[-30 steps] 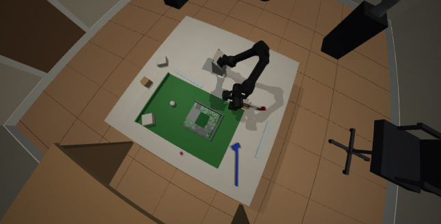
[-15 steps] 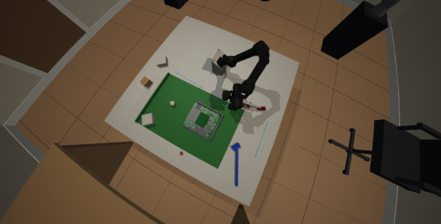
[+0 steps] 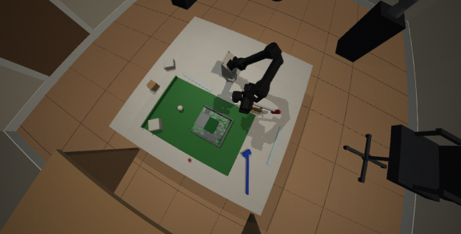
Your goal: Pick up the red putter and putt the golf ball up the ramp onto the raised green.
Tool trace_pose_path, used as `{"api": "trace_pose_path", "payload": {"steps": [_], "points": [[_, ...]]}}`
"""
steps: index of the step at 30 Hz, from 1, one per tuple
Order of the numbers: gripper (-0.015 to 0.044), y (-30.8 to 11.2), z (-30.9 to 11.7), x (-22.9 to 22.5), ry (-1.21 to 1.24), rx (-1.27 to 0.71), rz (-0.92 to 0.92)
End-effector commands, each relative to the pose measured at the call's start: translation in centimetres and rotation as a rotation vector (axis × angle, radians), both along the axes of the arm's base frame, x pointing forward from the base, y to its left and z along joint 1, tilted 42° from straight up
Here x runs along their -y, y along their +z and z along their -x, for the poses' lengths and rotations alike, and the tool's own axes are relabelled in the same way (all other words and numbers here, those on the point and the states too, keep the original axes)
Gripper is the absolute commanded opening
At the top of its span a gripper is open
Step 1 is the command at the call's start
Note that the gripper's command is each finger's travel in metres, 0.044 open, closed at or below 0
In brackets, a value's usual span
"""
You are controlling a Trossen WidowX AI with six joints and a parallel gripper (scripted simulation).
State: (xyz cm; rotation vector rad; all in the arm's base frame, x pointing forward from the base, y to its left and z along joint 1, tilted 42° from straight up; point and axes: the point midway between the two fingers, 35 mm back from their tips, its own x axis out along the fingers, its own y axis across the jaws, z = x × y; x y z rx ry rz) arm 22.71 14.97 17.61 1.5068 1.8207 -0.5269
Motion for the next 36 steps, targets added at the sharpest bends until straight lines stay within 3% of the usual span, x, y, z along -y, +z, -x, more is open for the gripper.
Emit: {"api": "trace_pose_path", "payload": {"steps": [1, 6, 12, 24, 36], "points": [[0.0, 2.2, 0.0, 1.6, 0.0, 0.004, -0.014], [0.0, 2.8, 0.1, 2.2, -0.001, 0.003, -0.017], [0.0, 0.8, -1.6, 3.2, -0.087, -0.041, 0.024], [0.0, -4.9, -6.5, 9.8, -0.416, -0.232, 0.127], [0.0, -11.3, -8.5, 17.6, -0.754, -0.45, 0.21]]}}
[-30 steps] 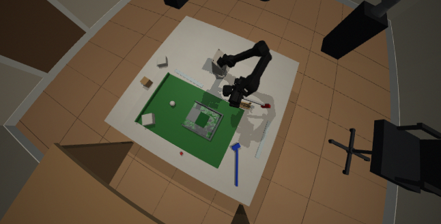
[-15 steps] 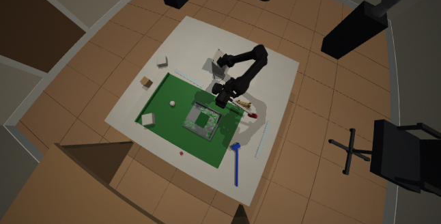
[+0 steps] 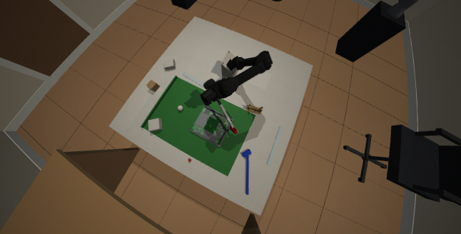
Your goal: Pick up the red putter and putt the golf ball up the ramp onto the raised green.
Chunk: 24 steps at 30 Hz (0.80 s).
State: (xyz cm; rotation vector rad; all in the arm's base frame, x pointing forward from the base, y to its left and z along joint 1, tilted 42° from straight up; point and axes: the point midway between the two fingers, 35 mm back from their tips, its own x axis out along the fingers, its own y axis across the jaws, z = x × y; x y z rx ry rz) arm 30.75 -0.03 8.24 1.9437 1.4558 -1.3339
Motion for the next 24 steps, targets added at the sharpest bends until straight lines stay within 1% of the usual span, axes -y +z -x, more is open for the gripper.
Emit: {"api": "trace_pose_path", "payload": {"steps": [1, 12, 24], "points": [[0.0, -2.5, -0.5, 3.3, -0.142, -0.08, 0.028], [0.0, -8.8, 0.8, 10.5, -0.456, -0.278, 0.079], [0.0, -15.8, 4.9, 17.0, -0.79, -0.499, 0.115]]}}
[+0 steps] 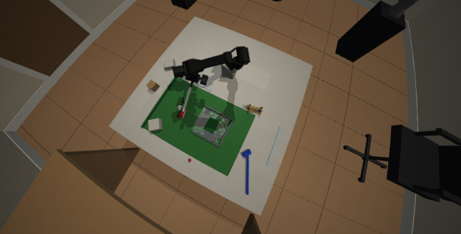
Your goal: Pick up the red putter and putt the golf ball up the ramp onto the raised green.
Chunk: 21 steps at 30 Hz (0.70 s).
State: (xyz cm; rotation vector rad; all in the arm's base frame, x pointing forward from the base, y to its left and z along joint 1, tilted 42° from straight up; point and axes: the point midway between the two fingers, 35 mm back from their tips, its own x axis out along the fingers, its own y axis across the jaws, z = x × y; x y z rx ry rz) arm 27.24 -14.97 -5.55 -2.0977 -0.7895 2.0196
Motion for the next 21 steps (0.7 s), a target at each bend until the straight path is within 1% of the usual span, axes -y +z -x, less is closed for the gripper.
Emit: {"api": "trace_pose_path", "payload": {"steps": [1, 4, 10, 14, 19, 21], "points": [[0.0, -2.6, 1.8, 2.5, -0.138, -0.078, 0.016], [0.0, -4.0, 3.0, 3.5, -0.203, -0.12, 0.02], [0.0, -4.1, 3.1, 3.6, -0.207, -0.123, 0.02], [0.0, -5.1, 3.1, 3.1, -0.207, -0.123, 0.02], [0.0, -7.7, 3.2, 1.8, -0.207, -0.123, 0.02], [0.0, -7.8, 3.3, 1.7, -0.207, -0.123, 0.02]]}}
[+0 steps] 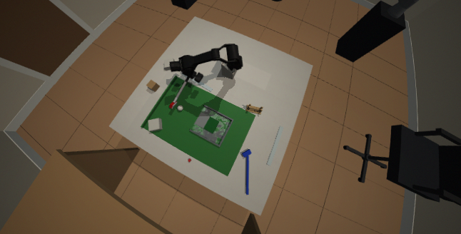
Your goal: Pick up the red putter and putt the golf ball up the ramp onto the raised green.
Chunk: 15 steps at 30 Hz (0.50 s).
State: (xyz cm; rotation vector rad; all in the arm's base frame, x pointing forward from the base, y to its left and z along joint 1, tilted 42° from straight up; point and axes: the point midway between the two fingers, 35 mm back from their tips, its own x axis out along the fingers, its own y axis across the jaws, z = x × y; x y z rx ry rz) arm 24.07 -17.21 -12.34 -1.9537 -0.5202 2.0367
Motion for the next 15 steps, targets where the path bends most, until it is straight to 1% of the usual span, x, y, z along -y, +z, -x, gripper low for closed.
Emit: {"api": "trace_pose_path", "payload": {"steps": [1, 15], "points": [[0.0, -1.0, 0.1, -0.5, -0.01, 0.001, -0.003], [0.0, -2.7, 0.2, -1.3, -0.01, 0.002, -0.003]]}}
